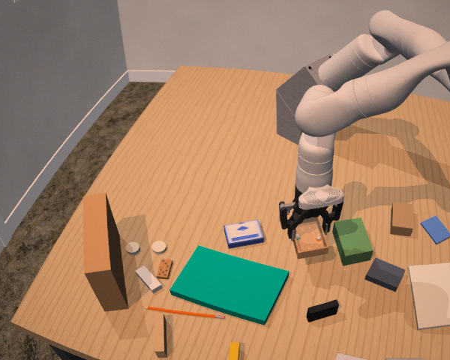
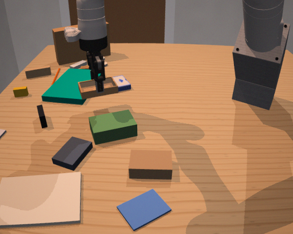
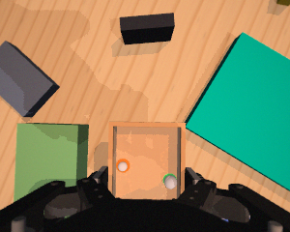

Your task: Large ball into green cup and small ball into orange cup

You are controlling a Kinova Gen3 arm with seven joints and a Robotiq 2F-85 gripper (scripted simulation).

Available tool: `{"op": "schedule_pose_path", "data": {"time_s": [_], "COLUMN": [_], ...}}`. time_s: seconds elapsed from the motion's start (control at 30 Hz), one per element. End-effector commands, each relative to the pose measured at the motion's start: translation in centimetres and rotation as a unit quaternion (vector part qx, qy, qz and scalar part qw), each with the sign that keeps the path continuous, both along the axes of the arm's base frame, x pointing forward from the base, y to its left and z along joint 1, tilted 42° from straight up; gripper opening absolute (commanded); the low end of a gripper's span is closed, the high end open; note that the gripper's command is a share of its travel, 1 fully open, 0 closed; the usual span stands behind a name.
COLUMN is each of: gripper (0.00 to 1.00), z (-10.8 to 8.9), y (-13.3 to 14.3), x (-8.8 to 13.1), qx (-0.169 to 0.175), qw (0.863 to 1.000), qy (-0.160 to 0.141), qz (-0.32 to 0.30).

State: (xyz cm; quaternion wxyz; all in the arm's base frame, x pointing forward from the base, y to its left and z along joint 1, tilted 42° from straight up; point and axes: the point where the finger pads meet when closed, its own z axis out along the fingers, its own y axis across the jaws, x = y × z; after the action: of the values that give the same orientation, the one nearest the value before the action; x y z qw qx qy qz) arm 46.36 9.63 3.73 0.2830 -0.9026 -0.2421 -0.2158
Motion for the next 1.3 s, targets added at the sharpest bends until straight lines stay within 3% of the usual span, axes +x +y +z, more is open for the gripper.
{"op": "schedule_pose_path", "data": {"time_s": [0.0,1.27], "gripper": [0.74,0.74], "z": [0.1,-2.0], "y": [-0.2,1.6], "x": [0.1,0.9], "qx": [-0.002,-0.003], "qw": [1.000,1.000], "qy": [0.001,-0.004], "qz": [-0.006,0.002]}}
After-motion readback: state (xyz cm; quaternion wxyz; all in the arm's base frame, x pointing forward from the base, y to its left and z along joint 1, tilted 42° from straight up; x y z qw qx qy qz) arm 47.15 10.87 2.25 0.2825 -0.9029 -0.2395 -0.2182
